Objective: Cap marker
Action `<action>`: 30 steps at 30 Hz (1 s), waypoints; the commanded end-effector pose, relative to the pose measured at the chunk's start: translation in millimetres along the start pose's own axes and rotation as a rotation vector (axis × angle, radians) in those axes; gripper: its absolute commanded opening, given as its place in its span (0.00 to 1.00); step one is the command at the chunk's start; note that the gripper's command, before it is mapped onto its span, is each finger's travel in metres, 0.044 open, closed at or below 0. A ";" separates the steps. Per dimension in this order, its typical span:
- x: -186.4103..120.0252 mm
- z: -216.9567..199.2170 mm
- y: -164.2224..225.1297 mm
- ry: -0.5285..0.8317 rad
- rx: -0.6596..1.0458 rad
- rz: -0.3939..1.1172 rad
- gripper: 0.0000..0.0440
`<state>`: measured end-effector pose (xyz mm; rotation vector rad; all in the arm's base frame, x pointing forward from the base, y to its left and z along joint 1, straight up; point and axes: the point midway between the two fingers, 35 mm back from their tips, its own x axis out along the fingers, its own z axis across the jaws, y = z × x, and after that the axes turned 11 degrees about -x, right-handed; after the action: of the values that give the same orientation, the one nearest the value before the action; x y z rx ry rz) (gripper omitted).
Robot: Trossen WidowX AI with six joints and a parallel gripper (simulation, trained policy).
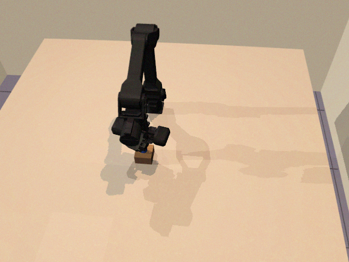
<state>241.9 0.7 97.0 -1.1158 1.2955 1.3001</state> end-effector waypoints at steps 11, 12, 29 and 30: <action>18.7 -8.8 4.0 0.032 -0.021 0.046 0.31; 18.7 -9.2 3.7 0.035 -0.027 0.041 0.32; 9.5 -5.8 19.7 0.026 -0.076 0.010 1.00; 7.3 -5.7 19.0 0.027 -0.077 0.000 1.00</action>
<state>221.0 -4.5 88.9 -1.1677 1.2942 1.3585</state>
